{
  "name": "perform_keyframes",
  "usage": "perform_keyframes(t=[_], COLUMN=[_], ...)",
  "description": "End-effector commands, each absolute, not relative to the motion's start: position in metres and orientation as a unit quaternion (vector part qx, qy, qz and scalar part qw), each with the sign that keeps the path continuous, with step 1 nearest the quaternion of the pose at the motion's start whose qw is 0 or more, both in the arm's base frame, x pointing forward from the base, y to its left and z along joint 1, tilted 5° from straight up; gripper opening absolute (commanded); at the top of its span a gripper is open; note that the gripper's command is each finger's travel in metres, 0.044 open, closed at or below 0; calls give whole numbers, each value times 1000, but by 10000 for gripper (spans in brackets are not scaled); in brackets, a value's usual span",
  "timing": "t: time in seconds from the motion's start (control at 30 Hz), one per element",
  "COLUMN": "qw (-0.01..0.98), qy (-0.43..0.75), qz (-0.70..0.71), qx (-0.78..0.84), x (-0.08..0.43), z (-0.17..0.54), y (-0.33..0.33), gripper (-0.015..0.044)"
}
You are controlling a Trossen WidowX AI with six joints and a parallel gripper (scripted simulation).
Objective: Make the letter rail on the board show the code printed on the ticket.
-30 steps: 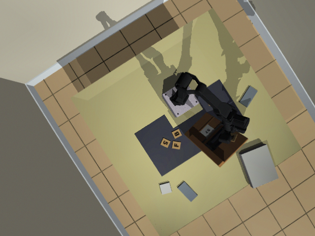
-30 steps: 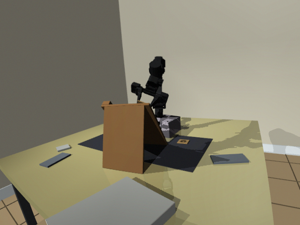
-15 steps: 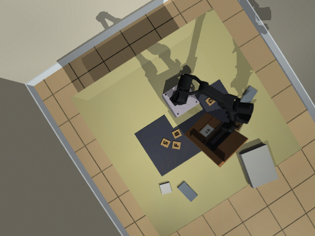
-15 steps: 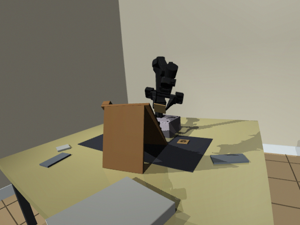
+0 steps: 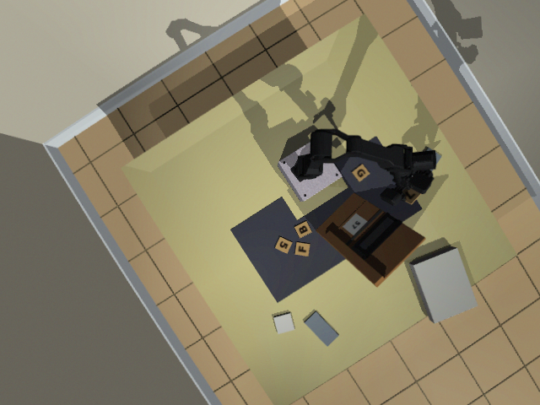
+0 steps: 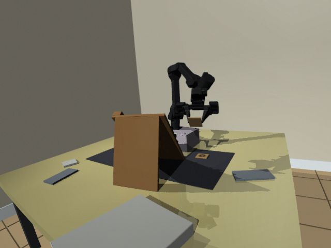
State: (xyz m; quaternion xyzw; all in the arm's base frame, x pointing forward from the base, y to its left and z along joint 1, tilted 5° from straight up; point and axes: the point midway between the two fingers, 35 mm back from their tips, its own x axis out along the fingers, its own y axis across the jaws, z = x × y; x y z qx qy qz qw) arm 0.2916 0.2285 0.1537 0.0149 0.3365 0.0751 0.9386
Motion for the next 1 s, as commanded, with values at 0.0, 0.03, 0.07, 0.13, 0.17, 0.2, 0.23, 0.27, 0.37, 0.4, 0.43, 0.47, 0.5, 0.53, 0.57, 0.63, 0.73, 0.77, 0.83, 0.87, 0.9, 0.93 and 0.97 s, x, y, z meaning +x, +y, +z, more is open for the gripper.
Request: perform_keyframes(t=[0.0, 0.03, 0.07, 0.13, 0.17, 0.2, 0.23, 0.27, 0.37, 0.4, 0.43, 0.47, 0.5, 0.53, 0.57, 0.63, 0.73, 0.77, 0.83, 0.87, 0.9, 0.93, 0.97], qw=[938, 938, 938, 938, 938, 938, 938, 939, 939, 939, 939, 939, 939, 939, 939, 939, 939, 939, 939, 939, 939, 939, 939], qy=[337, 337, 337, 337, 337, 337, 337, 336, 336, 336, 336, 336, 336, 336, 336, 336, 336, 336, 336, 336, 336, 336, 336], qz=[71, 71, 71, 71, 71, 71, 71, 71, 71, 71, 71, 71, 71, 71, 71, 71, 71, 71, 71, 71, 71, 71, 71], qx=[31, 31, 31, 31, 31, 31, 31, 31, 31, 31, 31, 31, 31, 31, 31, 31, 31, 31, 31, 31, 31, 31, 31], x=[286, 286, 288, 295, 299, 303, 307, 311, 321, 323, 324, 324, 323, 323, 323, 324, 324, 324, 324, 324, 324, 324, 324], z=[150, 150, 148, 143, 140, 137, 134, 131, 122, 120, 120, 120, 120, 121, 121, 121, 121, 121, 121, 121, 121, 121, 121], y=[236, 237, 237, 239, 240, 241, 242, 242, 244, 244, 244, 244, 244, 243, 244, 244, 244, 244, 244, 244, 244, 244, 243], gripper=[0, 0, 0, 0, 0, 0, 0, 0, 0, 0, 0, 0, 0, 0, 0, 0, 0, 0, 0, 0, 0, 0, 0])
